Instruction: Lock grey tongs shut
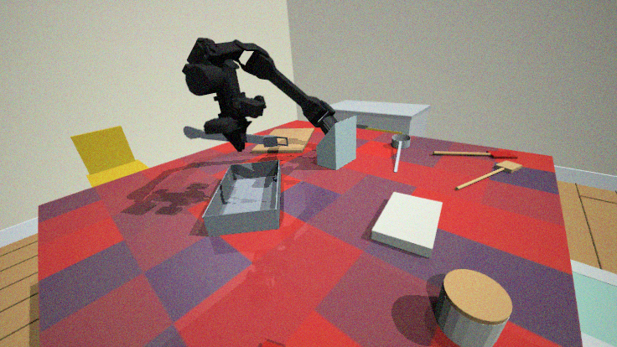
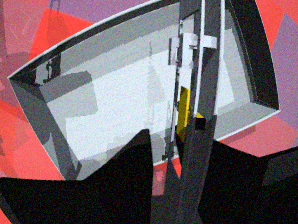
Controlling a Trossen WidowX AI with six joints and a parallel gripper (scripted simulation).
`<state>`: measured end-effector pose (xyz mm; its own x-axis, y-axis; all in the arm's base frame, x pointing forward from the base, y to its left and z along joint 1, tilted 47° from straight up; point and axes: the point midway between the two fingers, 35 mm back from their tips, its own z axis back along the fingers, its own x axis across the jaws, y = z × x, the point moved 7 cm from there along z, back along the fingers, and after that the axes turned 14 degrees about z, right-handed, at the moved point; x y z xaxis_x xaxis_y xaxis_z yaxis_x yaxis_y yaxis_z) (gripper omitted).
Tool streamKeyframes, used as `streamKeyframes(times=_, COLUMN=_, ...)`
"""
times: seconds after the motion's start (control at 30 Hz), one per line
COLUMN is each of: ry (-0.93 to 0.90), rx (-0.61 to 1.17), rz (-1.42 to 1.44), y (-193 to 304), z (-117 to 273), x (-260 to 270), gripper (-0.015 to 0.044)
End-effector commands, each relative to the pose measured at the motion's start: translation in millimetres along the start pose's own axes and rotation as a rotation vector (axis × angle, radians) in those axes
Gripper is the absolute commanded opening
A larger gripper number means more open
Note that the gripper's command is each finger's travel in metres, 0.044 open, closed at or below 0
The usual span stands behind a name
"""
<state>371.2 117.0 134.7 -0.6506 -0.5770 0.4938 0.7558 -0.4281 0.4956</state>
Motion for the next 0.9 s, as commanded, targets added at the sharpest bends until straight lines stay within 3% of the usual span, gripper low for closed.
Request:
streamKeyframes(times=0.0, ry=0.000, rx=-0.003, rz=-0.050, y=18, z=1, x=25, gripper=-0.0150)
streamKeyframes(times=0.87, ry=0.002, rx=0.008, rz=-0.416, y=80, z=4, x=189, gripper=-0.0150)
